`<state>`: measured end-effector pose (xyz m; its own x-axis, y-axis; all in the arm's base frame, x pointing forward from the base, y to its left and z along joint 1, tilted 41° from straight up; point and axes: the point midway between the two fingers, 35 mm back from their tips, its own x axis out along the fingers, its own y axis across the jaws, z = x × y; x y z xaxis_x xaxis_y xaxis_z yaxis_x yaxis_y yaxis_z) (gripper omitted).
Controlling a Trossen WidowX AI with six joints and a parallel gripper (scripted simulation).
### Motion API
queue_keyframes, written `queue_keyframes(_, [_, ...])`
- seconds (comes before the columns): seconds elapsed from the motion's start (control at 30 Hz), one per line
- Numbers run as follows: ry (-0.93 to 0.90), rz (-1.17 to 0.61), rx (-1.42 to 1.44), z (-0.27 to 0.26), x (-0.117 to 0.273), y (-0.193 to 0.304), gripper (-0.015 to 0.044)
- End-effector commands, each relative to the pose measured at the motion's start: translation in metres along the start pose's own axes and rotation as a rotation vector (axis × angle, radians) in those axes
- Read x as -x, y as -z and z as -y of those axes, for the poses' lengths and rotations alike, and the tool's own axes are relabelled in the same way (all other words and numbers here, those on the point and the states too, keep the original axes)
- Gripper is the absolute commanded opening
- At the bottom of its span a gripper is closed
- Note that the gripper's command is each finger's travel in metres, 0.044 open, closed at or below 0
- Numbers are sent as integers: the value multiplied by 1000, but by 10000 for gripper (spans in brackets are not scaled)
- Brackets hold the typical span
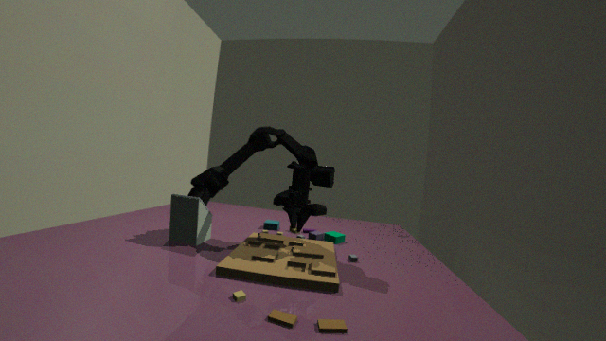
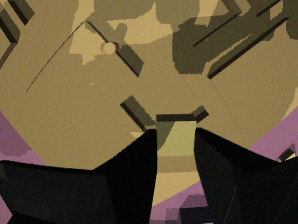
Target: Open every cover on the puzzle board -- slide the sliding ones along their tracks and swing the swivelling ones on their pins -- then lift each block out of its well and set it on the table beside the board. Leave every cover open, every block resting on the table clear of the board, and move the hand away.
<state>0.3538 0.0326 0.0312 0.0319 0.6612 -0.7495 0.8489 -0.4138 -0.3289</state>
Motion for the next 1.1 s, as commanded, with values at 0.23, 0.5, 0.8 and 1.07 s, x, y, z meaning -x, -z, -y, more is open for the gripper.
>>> queue_keyframes(0.23, [-13, -1, 9, -1, 31, 2, 80])
queue_keyframes(0.5, [-16, 1, 9, -4, 41, -3, 80])
queue_keyframes(0.8, [-29, 14, 5, -24, 45, -32, 80])
queue_keyframes(1.07, [-38, 24, 3, -39, 49, -60, 80])
